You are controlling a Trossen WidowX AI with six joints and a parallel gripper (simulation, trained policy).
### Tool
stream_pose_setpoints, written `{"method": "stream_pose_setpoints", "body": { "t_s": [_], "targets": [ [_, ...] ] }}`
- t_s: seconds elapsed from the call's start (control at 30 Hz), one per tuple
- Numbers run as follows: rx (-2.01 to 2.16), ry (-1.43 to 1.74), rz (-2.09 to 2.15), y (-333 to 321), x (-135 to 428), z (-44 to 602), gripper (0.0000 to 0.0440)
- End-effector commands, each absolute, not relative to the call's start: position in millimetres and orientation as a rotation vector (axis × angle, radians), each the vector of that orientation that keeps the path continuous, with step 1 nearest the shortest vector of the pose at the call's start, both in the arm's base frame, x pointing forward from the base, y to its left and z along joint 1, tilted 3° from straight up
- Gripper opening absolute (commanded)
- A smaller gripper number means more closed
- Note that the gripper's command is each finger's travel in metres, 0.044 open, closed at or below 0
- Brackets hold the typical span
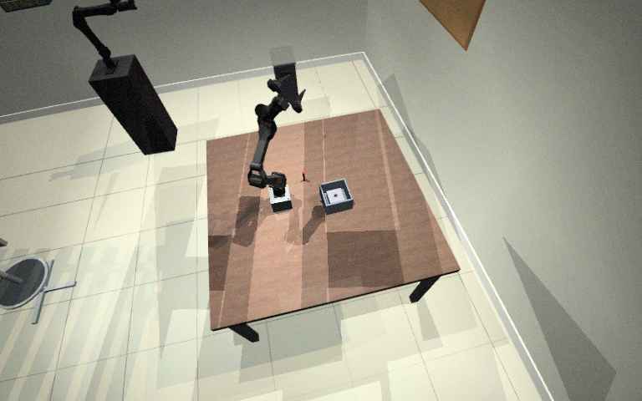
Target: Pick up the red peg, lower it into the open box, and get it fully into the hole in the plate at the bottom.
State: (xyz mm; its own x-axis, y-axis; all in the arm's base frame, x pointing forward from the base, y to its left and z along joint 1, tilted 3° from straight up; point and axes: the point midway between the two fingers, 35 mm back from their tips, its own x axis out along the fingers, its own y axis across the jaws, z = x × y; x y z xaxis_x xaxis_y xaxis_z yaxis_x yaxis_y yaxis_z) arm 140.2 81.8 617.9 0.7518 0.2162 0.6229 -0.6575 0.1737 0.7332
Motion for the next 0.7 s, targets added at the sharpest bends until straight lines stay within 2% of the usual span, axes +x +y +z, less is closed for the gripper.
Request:
{"method": "stream_pose_setpoints", "body": {
  "t_s": [0.0, 0.33, 0.67],
  "targets": [
    [1.147, -0.322, 0.603, 117, 165, 586, 0.044],
    [0.914, -0.078, 0.491, 176, 216, 496, 0.044],
    [0.705, 0.189, 0.376, 206, 253, 393, 0.044]
  ]
}}
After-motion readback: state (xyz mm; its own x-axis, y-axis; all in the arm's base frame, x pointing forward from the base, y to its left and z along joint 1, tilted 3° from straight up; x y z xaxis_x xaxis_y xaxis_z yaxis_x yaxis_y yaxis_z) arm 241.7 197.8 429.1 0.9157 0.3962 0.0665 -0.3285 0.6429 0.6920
